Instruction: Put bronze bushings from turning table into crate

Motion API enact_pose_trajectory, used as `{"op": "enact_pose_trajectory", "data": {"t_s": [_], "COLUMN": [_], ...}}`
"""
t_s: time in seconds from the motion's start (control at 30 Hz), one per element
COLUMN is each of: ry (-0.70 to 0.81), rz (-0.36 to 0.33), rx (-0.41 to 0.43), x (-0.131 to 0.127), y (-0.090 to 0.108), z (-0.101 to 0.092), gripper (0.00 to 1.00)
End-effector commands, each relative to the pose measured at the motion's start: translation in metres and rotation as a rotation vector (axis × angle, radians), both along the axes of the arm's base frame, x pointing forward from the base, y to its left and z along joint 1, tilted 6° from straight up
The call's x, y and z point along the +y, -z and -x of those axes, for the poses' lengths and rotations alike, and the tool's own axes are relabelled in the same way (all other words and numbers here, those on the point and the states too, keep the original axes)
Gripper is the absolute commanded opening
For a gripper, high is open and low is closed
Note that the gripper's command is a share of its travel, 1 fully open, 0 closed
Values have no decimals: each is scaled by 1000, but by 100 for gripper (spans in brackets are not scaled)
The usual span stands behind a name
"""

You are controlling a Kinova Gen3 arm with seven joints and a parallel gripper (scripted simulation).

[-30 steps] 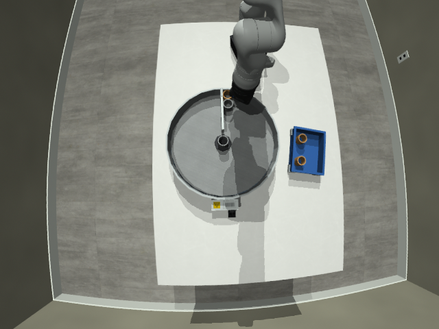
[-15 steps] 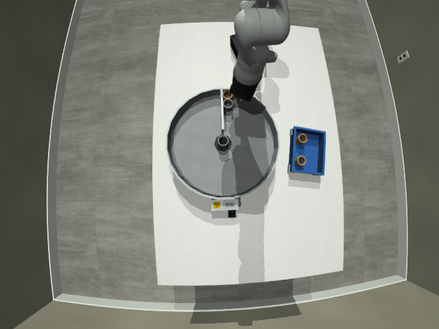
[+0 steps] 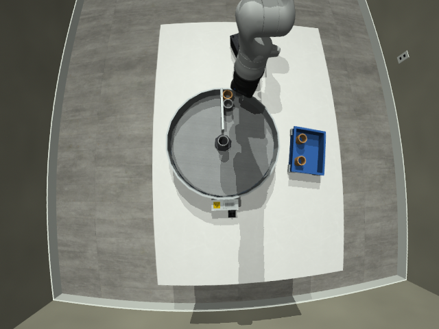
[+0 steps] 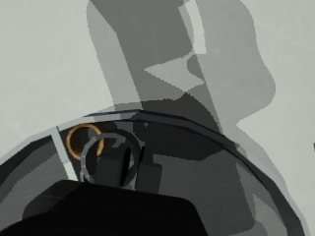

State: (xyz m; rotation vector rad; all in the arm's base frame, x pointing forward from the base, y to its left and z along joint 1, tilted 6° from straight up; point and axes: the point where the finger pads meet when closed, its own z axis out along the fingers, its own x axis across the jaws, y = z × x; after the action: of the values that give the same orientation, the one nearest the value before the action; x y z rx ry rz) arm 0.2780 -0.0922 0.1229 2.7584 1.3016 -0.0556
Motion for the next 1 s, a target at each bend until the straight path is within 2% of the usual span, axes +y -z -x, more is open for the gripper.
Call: {"op": "enact_pose_trajectory", "data": {"t_s": [0.0, 0.2, 0.37, 0.77, 0.93, 0.97], "ry": [0, 0, 0, 0, 0, 0], "rz": [2, 2, 2, 2, 2, 2], "rx": [-9, -9, -8, -8, -10, -10], "x": [0, 0, -29, -29, -58, -58], "y": [-3, -3, -6, -6, -11, -11], "z": [-2, -2, -53, -53, -105, -105], "gripper": [0, 0, 0, 0, 0, 0]}}
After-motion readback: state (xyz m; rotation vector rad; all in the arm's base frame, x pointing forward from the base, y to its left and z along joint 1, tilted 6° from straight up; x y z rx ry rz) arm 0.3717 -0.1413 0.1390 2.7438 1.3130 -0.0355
